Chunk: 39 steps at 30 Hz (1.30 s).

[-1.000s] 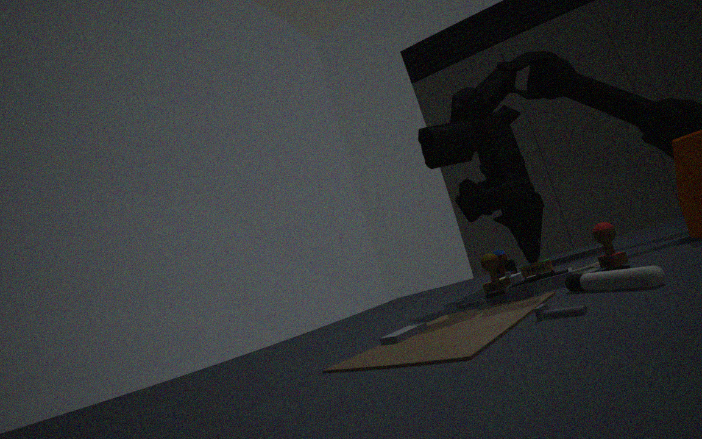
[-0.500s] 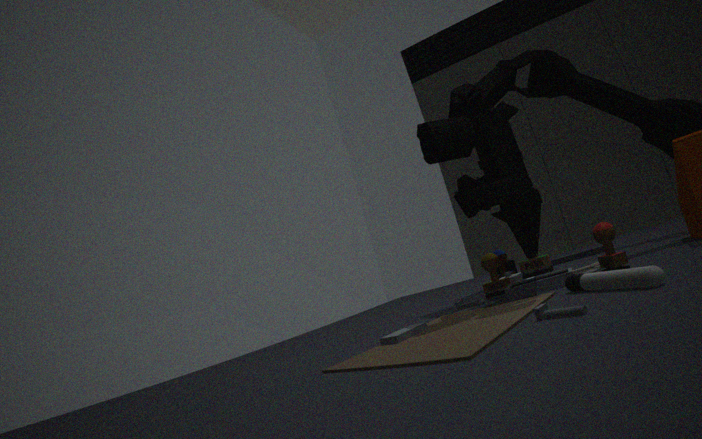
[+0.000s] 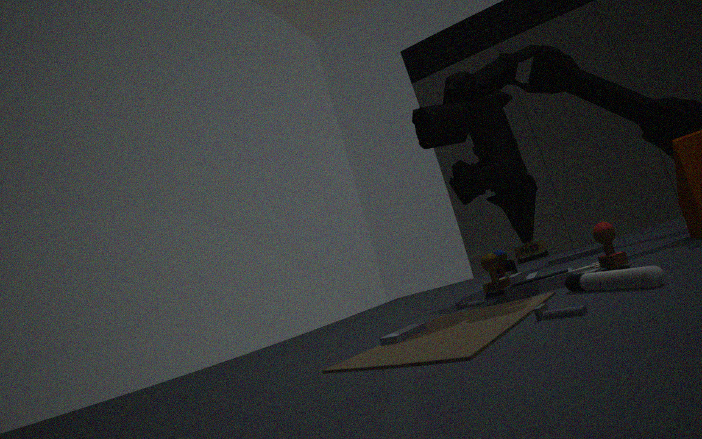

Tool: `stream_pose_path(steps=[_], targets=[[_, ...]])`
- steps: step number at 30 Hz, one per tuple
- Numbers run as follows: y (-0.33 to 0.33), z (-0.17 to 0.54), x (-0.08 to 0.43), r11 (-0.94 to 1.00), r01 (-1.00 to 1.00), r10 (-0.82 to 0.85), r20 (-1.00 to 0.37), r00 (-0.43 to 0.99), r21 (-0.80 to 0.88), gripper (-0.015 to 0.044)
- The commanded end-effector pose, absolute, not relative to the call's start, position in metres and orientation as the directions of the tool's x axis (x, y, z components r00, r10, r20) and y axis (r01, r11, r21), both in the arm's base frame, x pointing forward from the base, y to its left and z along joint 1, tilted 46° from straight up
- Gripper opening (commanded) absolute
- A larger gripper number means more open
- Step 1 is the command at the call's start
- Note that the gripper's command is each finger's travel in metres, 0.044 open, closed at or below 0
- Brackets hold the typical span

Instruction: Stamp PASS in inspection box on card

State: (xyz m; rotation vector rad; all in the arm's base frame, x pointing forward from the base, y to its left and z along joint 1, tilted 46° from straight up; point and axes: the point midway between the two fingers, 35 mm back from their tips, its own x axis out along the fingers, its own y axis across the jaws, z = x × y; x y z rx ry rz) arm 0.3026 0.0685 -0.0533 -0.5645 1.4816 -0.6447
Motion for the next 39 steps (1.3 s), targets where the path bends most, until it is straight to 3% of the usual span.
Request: stream_pose_path(steps=[1, 16, 39], targets=[[0.075, -0.049, 0.303, 0.718, 0.053, -0.694, -0.72, -0.012, -0.694, 0.0], [0.087, -0.032, 0.302, 0.719, 0.045, -0.694, -0.72, -0.013, -0.694, 0.0], [0.023, 0.033, 0.253, 0.7, -0.232, -0.698, -0.716, -0.02, -0.675, 0.0]])
